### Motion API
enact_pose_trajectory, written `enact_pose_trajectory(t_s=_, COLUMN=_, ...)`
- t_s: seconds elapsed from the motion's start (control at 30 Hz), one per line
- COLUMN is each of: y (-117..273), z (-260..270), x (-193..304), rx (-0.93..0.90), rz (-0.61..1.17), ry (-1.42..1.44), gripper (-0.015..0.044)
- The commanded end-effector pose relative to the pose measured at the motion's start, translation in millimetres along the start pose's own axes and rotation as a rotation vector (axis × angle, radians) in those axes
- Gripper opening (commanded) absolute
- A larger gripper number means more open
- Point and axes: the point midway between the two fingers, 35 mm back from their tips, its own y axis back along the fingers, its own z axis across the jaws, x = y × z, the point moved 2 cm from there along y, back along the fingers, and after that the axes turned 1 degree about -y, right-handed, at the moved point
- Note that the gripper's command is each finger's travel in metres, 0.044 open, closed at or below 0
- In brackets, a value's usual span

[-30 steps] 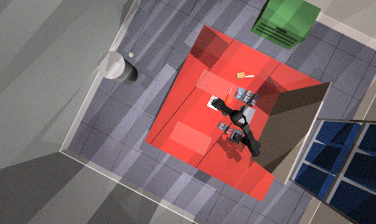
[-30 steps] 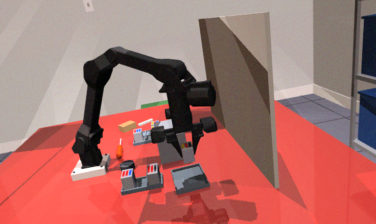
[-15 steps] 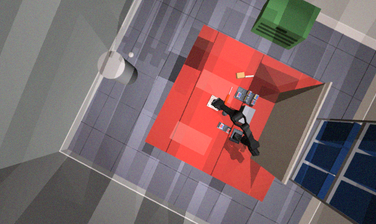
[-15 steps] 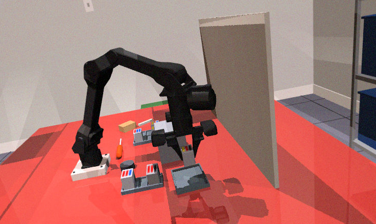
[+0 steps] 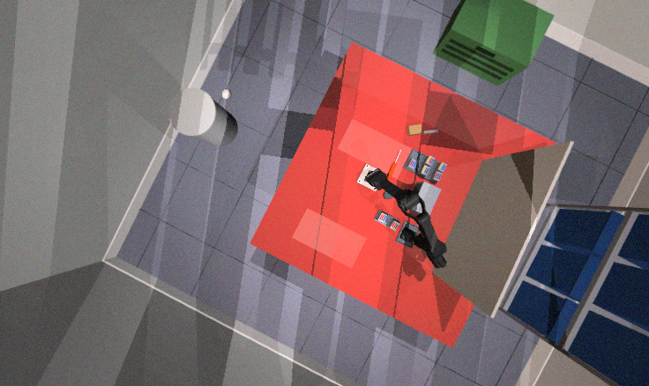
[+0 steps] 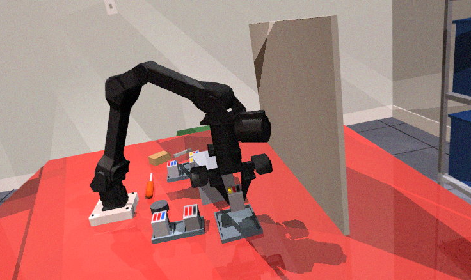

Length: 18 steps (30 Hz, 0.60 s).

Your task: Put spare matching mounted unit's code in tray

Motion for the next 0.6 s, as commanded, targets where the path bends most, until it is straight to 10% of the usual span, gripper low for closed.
enact_pose_trajectory(t_s=0.0, y=-3.1, z=0.3, x=0.1, rx=-0.001, rz=0.004, ry=0.003, gripper=0.0000)
enact_pose_trajectory(t_s=0.57, y=-14.7, z=2.0, x=-0.9, rx=-0.001, rz=0.003, ry=0.003, gripper=0.0000)
